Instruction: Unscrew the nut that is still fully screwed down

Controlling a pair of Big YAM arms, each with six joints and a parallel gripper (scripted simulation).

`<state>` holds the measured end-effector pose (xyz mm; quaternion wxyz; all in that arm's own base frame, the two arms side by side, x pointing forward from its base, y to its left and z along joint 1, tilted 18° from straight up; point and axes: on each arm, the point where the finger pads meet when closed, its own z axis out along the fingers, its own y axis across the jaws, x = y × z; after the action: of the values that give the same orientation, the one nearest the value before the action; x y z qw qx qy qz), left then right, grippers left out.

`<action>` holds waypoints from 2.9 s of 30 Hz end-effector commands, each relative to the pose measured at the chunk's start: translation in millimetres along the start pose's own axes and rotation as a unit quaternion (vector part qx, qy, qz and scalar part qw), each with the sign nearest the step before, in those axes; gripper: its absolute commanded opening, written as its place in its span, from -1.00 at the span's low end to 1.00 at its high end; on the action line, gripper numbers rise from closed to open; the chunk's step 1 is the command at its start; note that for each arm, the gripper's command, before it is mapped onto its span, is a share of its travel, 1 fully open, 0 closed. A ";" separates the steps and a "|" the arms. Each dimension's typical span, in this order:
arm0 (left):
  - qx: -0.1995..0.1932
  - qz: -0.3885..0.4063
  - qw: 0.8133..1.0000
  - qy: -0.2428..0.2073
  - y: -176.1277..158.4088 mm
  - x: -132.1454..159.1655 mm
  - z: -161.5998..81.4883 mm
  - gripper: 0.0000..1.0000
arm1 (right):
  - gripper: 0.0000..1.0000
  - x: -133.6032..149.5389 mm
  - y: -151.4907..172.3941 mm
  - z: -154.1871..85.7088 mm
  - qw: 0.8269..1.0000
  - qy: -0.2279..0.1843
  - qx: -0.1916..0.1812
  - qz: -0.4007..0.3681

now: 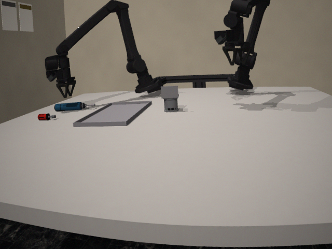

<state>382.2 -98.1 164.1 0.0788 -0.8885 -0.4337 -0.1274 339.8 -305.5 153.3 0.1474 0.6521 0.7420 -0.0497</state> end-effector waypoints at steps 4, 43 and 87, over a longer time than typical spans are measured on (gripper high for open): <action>-0.015 -0.004 1.000 0.005 9.1 5.7 -11.4 1.00 | 0.30 -23.5 21.2 -23.2 0.999 -0.031 -0.031 -0.003; -0.015 -0.004 1.000 0.005 9.1 5.7 -11.4 0.72 | 0.30 -24.2 22.0 -24.0 0.999 -0.032 -0.032 -0.003; -0.205 -0.241 0.940 -0.129 101.4 -77.5 43.7 0.72 | 0.30 -24.2 22.0 -24.0 0.999 -0.032 -0.032 -0.003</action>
<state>422.1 -195.1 105.9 -0.1760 -0.7810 -0.5872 -0.1197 341.2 -306.6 154.5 0.1505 0.6513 0.7421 -0.0496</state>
